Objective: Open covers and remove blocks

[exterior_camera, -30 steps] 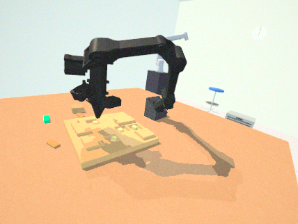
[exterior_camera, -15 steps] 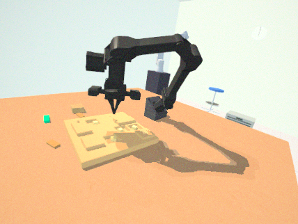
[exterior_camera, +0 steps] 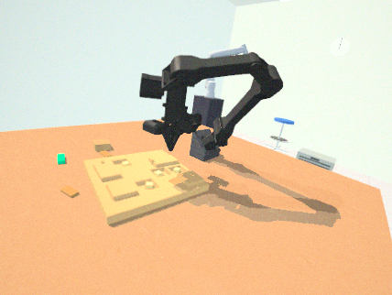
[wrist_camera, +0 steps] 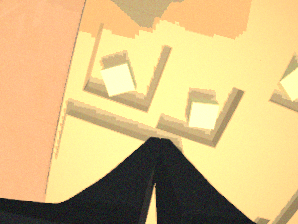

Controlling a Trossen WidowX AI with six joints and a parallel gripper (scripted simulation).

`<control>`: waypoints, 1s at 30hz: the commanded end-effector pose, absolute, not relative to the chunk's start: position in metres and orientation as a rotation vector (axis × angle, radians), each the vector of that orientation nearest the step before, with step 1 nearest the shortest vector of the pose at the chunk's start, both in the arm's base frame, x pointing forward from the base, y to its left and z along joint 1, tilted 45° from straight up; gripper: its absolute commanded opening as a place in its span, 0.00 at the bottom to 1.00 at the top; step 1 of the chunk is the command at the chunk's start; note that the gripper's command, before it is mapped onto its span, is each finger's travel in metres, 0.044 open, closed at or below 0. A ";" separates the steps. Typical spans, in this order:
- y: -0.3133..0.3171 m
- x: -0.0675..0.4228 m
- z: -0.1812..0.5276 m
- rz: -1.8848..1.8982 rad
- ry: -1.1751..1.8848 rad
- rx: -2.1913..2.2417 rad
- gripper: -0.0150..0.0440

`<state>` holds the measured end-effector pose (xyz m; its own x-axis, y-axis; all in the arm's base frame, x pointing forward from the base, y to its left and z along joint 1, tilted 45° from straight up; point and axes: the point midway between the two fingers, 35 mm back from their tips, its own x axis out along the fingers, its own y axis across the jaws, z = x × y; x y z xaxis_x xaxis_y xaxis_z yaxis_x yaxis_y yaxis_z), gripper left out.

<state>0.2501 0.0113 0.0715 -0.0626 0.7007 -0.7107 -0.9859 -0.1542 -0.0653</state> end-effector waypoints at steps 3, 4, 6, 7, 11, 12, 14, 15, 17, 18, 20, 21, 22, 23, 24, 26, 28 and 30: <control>0.016 0.216 0.069 1.731 0.229 -1.005 0.25; 0.016 0.218 0.069 1.731 0.229 -1.006 0.25; 0.016 0.219 0.068 1.731 0.229 -1.006 0.25; 0.016 0.219 0.068 1.731 0.229 -1.006 0.25; 0.016 0.219 0.068 1.731 0.229 -1.006 0.25; 0.016 0.218 0.069 1.731 0.229 -1.006 0.25; 0.018 0.218 0.067 1.731 0.229 -1.006 0.25; 0.019 0.219 0.065 1.731 0.229 -1.006 0.25; 0.024 0.219 0.061 1.731 0.230 -1.007 0.25; 0.027 0.218 0.058 1.731 0.230 -1.007 0.25; 0.033 0.218 0.051 1.730 0.230 -1.007 0.25; 0.036 0.218 0.048 1.730 0.230 -1.007 0.25; 0.040 0.217 0.044 1.730 0.229 -1.007 0.25; 0.043 0.216 0.041 1.730 0.229 -1.006 0.25; 0.047 0.216 0.038 1.731 0.228 -1.006 0.25; 0.052 0.215 0.035 1.731 0.227 -1.005 0.25; 0.053 0.214 0.035 1.731 0.227 -1.005 0.25; 0.053 0.214 0.034 1.731 0.227 -1.005 0.25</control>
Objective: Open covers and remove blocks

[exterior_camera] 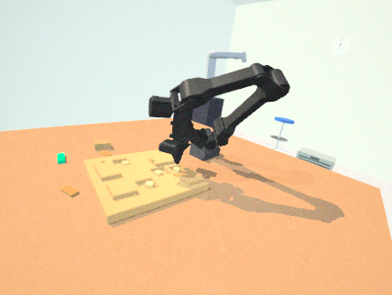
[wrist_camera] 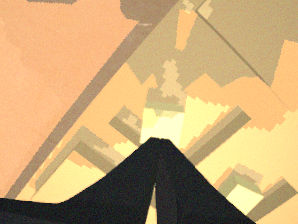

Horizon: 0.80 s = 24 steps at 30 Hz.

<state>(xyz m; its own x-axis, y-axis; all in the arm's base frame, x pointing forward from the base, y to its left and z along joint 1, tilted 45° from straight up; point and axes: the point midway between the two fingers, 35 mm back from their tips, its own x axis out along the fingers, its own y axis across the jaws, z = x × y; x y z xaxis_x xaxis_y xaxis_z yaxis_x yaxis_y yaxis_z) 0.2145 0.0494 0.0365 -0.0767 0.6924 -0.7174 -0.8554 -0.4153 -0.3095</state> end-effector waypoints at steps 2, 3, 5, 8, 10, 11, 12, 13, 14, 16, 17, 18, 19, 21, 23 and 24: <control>0.054 0.214 0.034 1.731 0.227 -1.005 0.25; 0.054 0.214 0.033 1.731 0.227 -1.005 0.25; 0.055 0.214 0.032 1.731 0.227 -1.005 0.25; 0.057 0.213 0.030 1.731 0.227 -1.005 0.25; 0.059 0.213 0.028 1.731 0.227 -1.005 0.25; 0.059 0.213 0.028 1.731 0.226 -1.004 0.25; 0.060 0.212 0.027 1.731 0.226 -1.004 0.25; 0.060 0.212 0.027 1.731 0.226 -1.004 0.25; 0.061 0.212 0.026 1.731 0.226 -1.004 0.25; 0.061 0.212 0.026 1.731 0.226 -1.004 0.25; 0.061 0.212 0.026 1.731 0.226 -1.004 0.25; 0.061 0.212 0.026 1.731 0.226 -1.004 0.25; 0.061 0.212 0.026 1.731 0.226 -1.004 0.25; 0.062 0.213 0.027 1.731 0.226 -1.004 0.25; 0.064 0.213 0.027 1.731 0.226 -1.004 0.25; 0.065 0.214 0.028 1.731 0.226 -1.004 0.25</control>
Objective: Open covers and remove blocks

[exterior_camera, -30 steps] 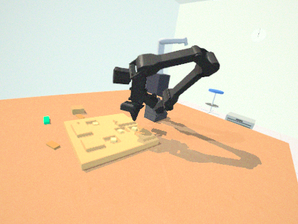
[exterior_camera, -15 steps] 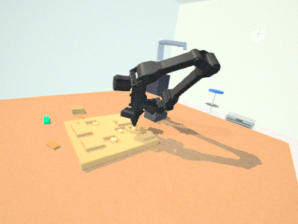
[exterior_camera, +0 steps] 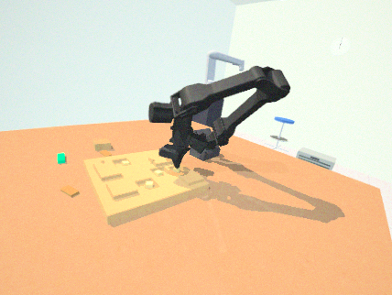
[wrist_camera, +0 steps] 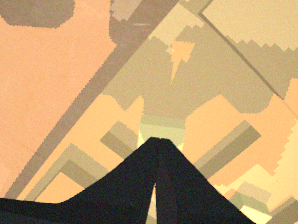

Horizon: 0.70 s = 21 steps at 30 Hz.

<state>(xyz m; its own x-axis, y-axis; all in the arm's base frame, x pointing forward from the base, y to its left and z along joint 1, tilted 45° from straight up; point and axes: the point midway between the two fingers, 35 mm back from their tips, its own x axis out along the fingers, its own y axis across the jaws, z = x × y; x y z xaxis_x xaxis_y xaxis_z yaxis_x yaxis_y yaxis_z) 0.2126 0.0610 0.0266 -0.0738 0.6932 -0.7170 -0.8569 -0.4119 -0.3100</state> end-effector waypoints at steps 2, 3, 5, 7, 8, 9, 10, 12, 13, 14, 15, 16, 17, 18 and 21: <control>0.067 0.215 0.029 1.731 0.226 -1.004 0.25; 0.068 0.215 0.030 1.731 0.226 -1.004 0.25; 0.070 0.216 0.031 1.731 0.226 -1.004 0.25; 0.071 0.216 0.031 1.730 0.227 -1.003 0.25; 0.071 0.216 0.031 1.730 0.227 -1.003 0.25; 0.071 0.216 0.031 1.730 0.227 -1.003 0.25; 0.071 0.216 0.031 1.731 0.226 -1.004 0.25; 0.071 0.216 0.031 1.731 0.226 -1.004 0.25; 0.071 0.216 0.031 1.731 0.226 -1.004 0.25; 0.071 0.216 0.031 1.731 0.226 -1.004 0.25; 0.071 0.216 0.031 1.731 0.226 -1.004 0.25; 0.071 0.216 0.031 1.731 0.226 -1.004 0.25; 0.071 0.216 0.031 1.731 0.226 -1.004 0.25; 0.071 0.216 0.031 1.731 0.226 -1.004 0.25; 0.071 0.216 0.031 1.731 0.226 -1.004 0.25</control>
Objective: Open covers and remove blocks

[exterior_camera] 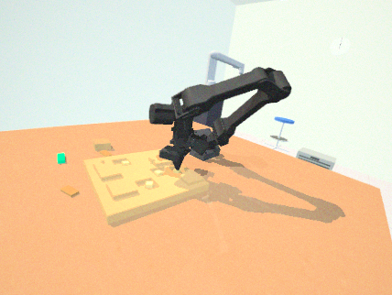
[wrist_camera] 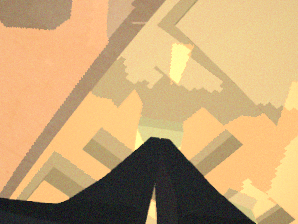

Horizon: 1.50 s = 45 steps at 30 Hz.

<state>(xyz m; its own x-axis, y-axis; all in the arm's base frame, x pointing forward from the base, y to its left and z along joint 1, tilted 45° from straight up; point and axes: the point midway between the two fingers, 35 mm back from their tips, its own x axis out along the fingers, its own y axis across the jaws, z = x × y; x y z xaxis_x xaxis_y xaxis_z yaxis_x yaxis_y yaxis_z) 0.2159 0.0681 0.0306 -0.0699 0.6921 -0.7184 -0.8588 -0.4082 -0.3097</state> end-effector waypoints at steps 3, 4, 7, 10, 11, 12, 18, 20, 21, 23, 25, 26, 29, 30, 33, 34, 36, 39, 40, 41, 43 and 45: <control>0.071 0.216 0.031 1.731 0.226 -1.004 0.25; 0.071 0.216 0.031 1.731 0.226 -1.004 0.25; 0.071 0.216 0.031 1.731 0.226 -1.004 0.25; 0.071 0.216 0.031 1.731 0.226 -1.004 0.25; 0.071 0.216 0.031 1.731 0.226 -1.004 0.25; 0.071 0.216 0.031 1.731 0.226 -1.004 0.25; 0.071 0.216 0.031 1.731 0.226 -1.004 0.25; 0.071 0.216 0.031 1.731 0.226 -1.004 0.25; 0.071 0.216 0.031 1.731 0.226 -1.004 0.25; 0.071 0.216 0.031 1.731 0.226 -1.004 0.25; 0.071 0.216 0.031 1.731 0.226 -1.004 0.25; 0.071 0.216 0.031 1.731 0.226 -1.004 0.25; 0.067 0.216 0.031 1.727 0.234 -1.007 0.25; 0.067 0.216 0.032 1.727 0.233 -1.007 0.25; 0.064 0.217 0.034 1.728 0.231 -1.007 0.25; 0.063 0.217 0.035 1.729 0.231 -1.006 0.25; 0.061 0.217 0.036 1.729 0.229 -1.006 0.25; 0.059 0.218 0.039 1.731 0.227 -1.005 0.25; 0.058 0.218 0.039 1.731 0.226 -1.005 0.25; 0.058 0.218 0.039 1.731 0.226 -1.005 0.25; 0.058 0.218 0.039 1.731 0.226 -1.005 0.25; 0.058 0.218 0.039 1.731 0.226 -1.005 0.25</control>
<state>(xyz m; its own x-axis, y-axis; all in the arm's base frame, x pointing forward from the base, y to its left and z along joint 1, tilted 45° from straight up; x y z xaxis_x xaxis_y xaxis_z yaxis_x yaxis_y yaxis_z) 0.2180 0.0592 0.0393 -0.0702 0.6993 -0.7114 -0.8579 -0.4061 -0.3146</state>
